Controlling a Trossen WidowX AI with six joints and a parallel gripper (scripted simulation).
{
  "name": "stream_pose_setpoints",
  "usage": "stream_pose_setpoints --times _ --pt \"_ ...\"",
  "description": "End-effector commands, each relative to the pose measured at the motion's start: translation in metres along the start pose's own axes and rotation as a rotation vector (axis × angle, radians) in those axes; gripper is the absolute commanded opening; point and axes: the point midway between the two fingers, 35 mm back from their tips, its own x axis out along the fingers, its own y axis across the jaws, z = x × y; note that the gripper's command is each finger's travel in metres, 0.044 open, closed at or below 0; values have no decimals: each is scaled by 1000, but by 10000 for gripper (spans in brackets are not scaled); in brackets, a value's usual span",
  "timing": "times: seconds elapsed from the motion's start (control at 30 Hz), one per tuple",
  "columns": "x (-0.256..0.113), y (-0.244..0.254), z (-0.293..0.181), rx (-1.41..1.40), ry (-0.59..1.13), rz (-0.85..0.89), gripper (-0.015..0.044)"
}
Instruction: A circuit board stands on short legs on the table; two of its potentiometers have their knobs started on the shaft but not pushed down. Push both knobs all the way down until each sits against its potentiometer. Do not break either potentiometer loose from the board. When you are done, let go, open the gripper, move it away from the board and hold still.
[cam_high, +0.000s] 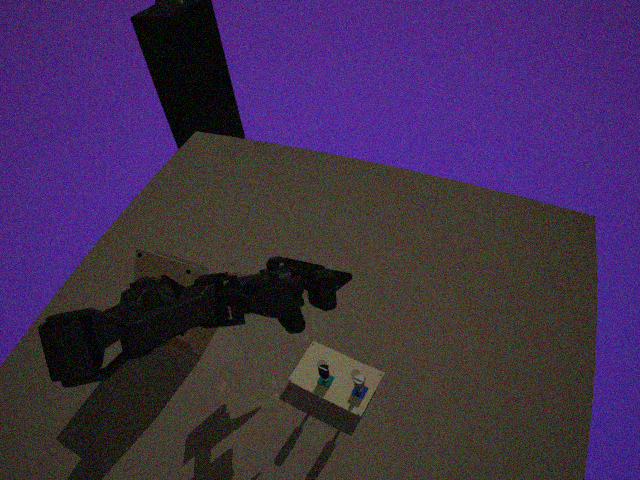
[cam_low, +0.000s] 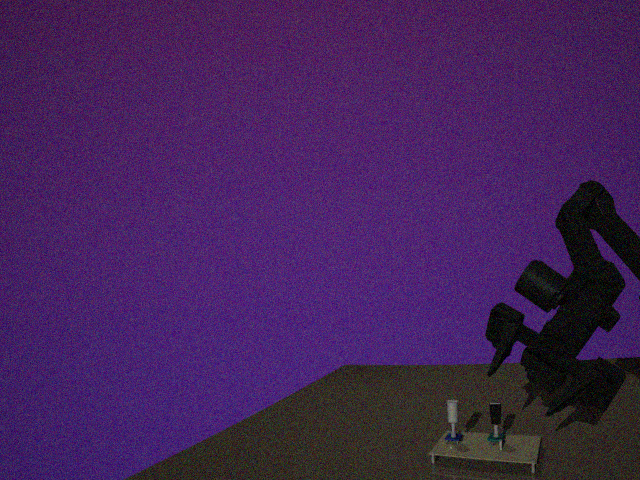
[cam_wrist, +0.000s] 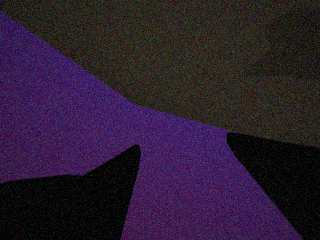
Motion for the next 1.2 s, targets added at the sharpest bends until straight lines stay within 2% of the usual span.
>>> stream_pose_setpoints --times 0.0,0.47,1.17 --pt "0 0 0 -3 -2 -2 374" --pt "17 5 25 -279 -169 -205 6" --pt "3 25 60 -760 -312 -607 0"
